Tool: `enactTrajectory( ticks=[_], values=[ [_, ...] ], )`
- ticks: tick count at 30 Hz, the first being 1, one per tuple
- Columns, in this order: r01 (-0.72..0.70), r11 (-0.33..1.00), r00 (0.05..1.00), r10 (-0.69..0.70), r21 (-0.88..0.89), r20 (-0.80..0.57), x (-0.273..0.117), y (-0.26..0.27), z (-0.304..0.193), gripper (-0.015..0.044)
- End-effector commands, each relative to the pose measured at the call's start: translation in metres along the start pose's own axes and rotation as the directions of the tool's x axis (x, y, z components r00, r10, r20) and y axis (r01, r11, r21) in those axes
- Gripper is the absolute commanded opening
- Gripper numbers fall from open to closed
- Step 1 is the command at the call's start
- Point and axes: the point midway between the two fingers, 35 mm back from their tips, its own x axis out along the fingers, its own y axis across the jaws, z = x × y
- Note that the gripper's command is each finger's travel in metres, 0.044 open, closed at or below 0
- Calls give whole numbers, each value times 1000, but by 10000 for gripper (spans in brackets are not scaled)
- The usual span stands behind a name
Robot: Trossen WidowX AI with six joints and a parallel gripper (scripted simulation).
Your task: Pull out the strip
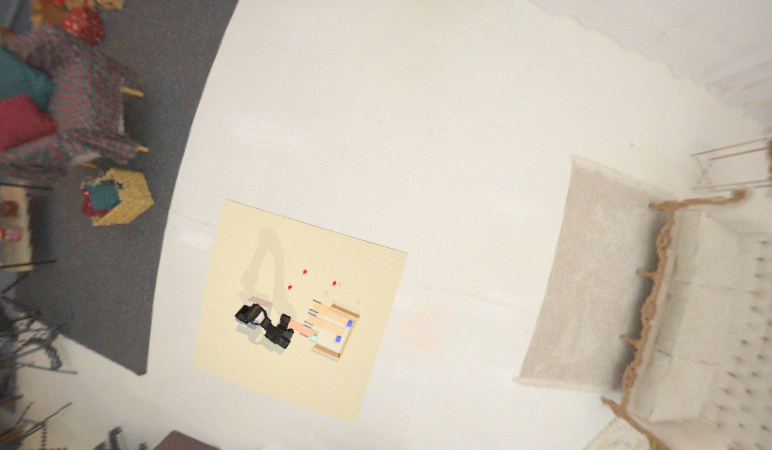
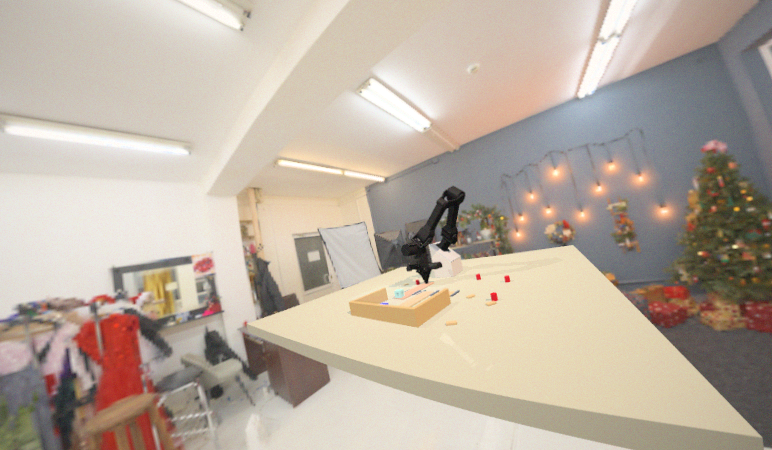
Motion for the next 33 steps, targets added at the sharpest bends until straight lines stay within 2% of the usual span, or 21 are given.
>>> enactTrajectory(
  ticks=[1,33],
  values=[
    [2,1000,999,-2,15,-32,4,0,-17,0],
    [2,1000,999,-2,16,-32,3,0,-32,0]
  ],
)
